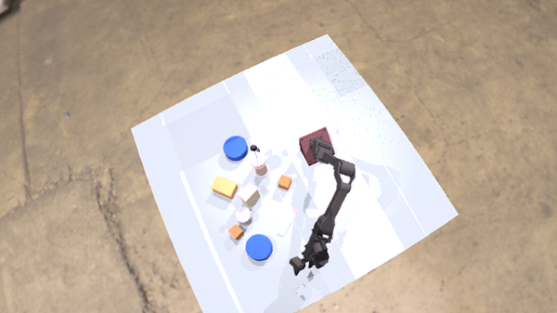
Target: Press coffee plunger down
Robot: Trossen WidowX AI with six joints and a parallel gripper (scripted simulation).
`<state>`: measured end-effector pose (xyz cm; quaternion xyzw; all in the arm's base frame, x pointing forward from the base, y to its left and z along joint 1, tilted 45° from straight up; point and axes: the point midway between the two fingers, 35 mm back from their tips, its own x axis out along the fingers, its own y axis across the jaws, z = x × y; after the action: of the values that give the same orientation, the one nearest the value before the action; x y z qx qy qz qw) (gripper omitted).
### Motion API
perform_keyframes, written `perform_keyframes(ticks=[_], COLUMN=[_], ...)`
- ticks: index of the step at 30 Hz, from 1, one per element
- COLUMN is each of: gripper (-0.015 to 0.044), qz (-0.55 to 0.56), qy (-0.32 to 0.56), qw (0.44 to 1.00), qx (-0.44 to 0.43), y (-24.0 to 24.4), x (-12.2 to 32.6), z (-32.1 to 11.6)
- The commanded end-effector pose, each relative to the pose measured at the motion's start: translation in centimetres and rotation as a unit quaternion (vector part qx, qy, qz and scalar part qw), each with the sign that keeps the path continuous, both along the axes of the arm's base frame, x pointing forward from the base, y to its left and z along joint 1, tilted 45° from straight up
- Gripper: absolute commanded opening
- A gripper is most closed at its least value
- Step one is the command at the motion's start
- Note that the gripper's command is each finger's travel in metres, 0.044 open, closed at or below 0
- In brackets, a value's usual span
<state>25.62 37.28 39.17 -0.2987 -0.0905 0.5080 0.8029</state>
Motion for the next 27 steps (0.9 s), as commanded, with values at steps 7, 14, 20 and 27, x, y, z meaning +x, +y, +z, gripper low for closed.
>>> perform_keyframes(ticks=[7,14,20,27], gripper=[0.0440,0.0440,0.0440,0.0440], qz=[-0.123,-0.205,-0.272,-0.331], qy=[0.124,0.237,0.332,0.440], qw=[0.984,0.949,0.903,0.830], qx=[-0.046,-0.042,-0.005,0.091], y=[-12.4,-22.7,-32.1,-42.0], x=[10.1,13.7,13.5,10.5], z=[-7.0,-11.9,-15.3,-18.5])
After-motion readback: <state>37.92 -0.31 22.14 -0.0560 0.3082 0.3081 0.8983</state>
